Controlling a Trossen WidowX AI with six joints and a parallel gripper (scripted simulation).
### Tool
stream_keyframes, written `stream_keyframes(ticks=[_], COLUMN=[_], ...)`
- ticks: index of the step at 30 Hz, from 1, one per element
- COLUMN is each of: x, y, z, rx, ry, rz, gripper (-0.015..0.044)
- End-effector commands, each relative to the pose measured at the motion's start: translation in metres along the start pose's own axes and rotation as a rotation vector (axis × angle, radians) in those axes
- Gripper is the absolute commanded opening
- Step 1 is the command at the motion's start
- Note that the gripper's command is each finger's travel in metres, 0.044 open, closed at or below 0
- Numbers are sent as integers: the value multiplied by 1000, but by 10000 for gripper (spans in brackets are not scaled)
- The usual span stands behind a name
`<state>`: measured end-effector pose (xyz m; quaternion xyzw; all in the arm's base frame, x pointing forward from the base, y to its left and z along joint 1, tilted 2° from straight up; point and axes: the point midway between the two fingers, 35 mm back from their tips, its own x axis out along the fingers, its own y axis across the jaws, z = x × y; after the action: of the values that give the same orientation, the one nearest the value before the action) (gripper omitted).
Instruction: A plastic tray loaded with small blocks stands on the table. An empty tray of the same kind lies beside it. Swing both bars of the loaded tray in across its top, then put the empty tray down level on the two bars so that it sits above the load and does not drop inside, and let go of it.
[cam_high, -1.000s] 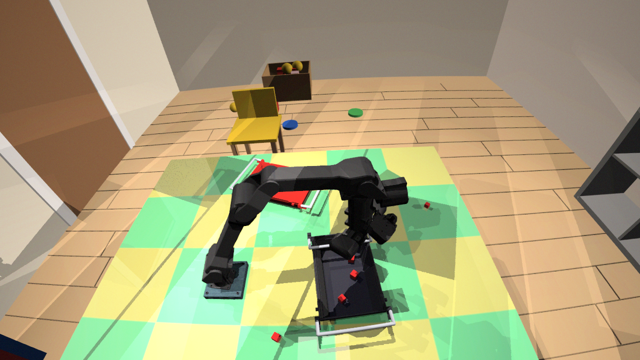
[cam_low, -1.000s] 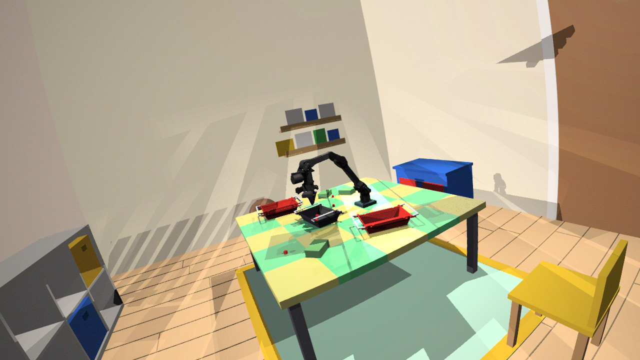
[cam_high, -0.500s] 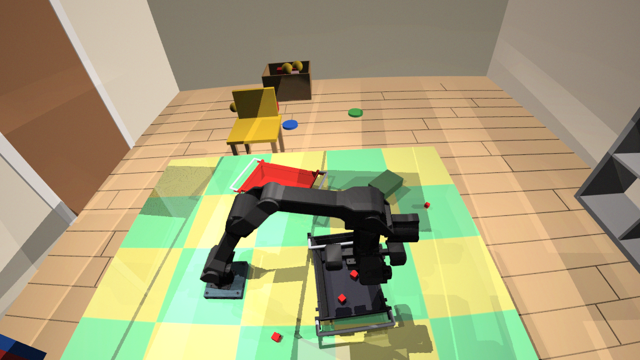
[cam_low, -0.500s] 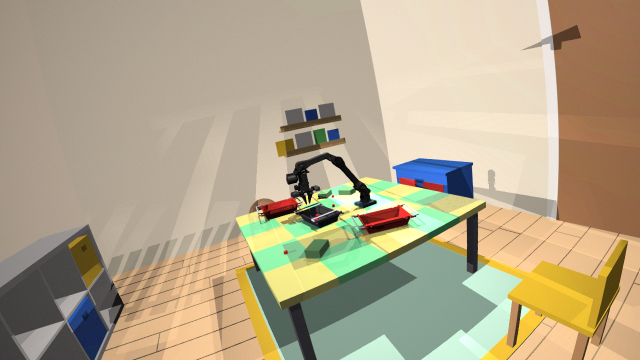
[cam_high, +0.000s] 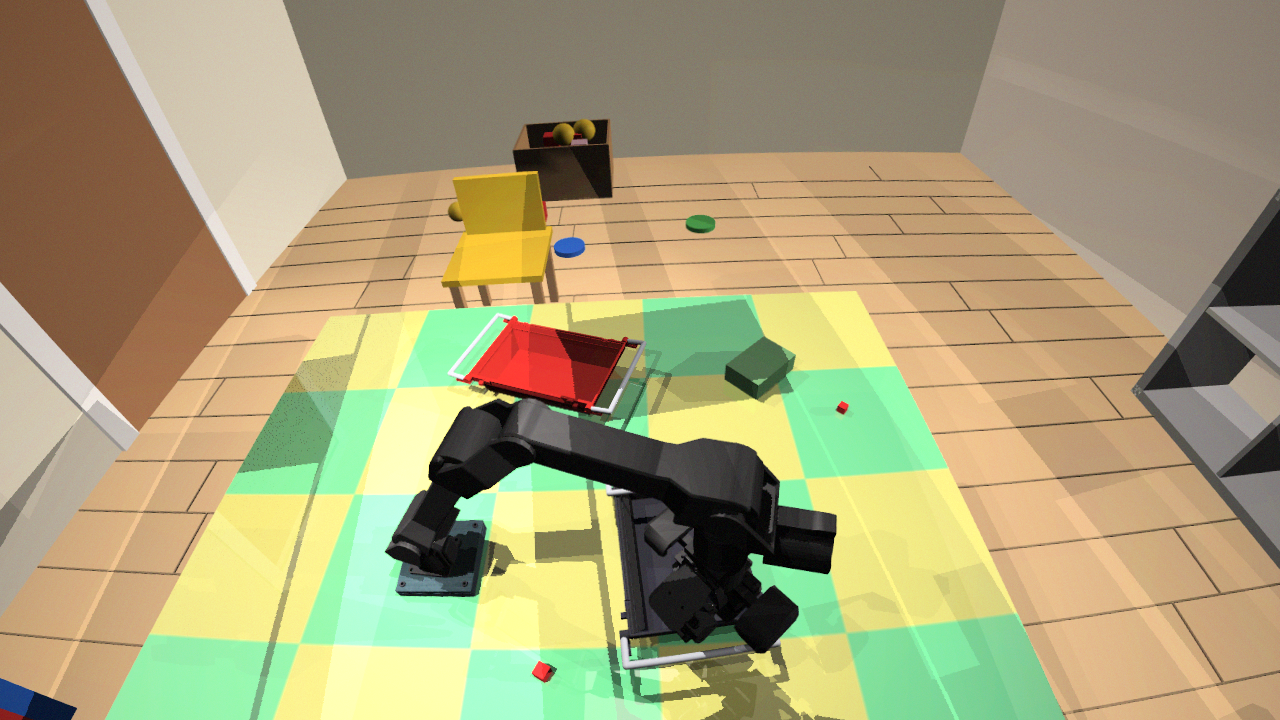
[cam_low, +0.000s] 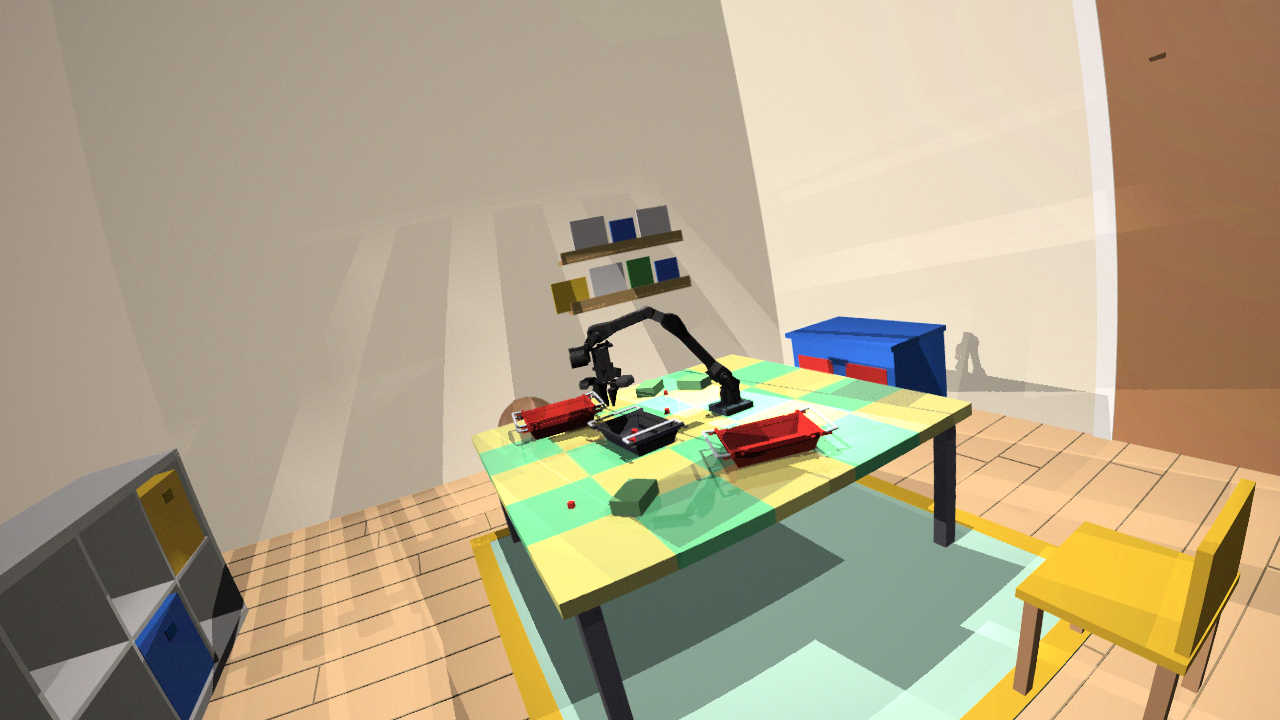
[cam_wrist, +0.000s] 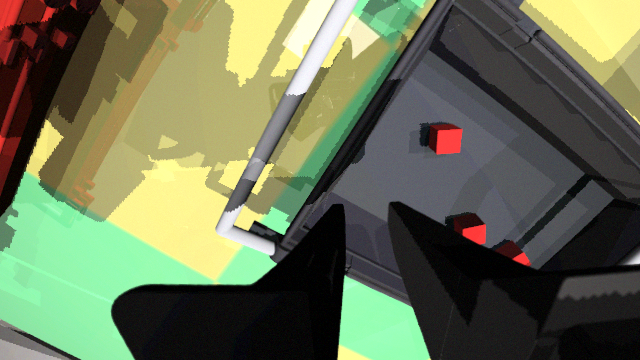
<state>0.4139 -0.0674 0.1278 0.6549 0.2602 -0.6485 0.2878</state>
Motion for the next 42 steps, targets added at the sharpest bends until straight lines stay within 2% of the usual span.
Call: stream_keyframes(ticks=[1,17,35,42], x=[11,12,68,66], y=[29,29,29,27], z=[43,43,43,42], rx=[591,591,591,591], ry=[-11,-11,-11,-11], rz=[4,4,4,4], gripper=[87,87,87,87])
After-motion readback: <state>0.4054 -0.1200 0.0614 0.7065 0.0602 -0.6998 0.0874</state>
